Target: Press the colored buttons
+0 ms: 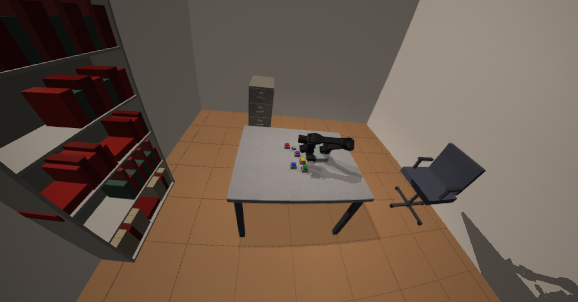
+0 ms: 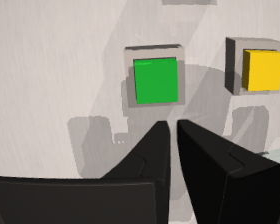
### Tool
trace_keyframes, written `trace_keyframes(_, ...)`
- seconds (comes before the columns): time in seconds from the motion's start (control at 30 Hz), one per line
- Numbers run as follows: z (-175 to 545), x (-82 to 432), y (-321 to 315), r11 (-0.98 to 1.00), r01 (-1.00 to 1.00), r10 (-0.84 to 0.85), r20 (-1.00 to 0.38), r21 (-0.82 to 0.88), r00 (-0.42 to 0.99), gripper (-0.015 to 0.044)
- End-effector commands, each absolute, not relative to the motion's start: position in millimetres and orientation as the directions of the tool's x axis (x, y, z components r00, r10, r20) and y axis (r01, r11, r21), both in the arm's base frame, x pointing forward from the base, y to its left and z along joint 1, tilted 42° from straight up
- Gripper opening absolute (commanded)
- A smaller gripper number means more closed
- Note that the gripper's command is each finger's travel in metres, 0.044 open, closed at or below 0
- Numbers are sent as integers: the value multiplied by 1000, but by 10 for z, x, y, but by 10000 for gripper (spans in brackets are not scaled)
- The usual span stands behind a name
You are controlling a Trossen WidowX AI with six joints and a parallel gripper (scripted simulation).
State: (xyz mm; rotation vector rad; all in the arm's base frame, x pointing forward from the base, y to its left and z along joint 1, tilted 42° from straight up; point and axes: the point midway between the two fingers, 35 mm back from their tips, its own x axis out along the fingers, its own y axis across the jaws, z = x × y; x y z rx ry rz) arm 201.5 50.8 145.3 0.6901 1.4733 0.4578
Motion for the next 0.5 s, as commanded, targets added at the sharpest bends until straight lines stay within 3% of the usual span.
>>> trace_keyframes(0.0, 1325, 1998, 632, 731, 133, 668, -742, 670, 66, 20)
trace_keyframes(0.13, 1028, 2011, 920, 727, 132, 672, -738, 674, 67, 20)
trace_keyframes(0.47, 973, 2017, 970, 727, 131, 672, -738, 674, 67, 20)
